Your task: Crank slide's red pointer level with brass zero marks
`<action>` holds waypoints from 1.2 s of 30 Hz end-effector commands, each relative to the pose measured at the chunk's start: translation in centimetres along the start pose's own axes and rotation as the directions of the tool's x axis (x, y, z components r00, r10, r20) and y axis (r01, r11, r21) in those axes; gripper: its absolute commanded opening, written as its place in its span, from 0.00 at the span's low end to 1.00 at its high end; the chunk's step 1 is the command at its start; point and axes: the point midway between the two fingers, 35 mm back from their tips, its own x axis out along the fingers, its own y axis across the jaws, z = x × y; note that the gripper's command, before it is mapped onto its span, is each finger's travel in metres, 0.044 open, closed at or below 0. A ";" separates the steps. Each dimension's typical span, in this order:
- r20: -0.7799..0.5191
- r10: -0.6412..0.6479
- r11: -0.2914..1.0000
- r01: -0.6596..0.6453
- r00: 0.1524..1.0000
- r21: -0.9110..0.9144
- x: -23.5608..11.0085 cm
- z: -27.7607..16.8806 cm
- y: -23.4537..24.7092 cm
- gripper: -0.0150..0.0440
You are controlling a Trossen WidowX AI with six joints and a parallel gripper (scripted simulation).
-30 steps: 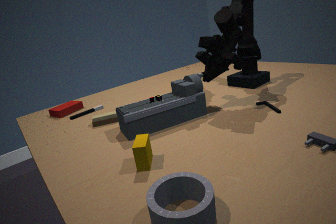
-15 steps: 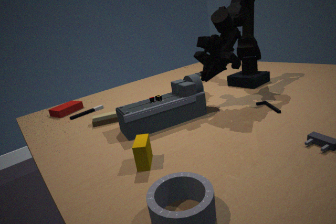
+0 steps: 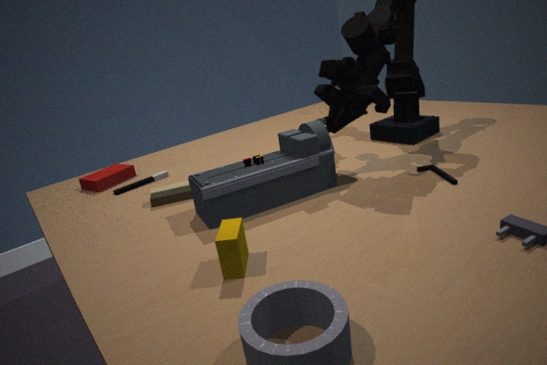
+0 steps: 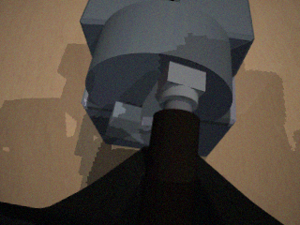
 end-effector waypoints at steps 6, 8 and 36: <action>-0.002 -0.027 1.000 0.027 1.000 0.004 0.3 -0.3 -1.0 0.25; -0.002 -0.027 1.000 0.027 1.000 0.004 0.3 -0.4 -1.1 0.25; -0.002 -0.027 1.000 0.027 1.000 0.003 1.7 -1.7 -2.2 0.25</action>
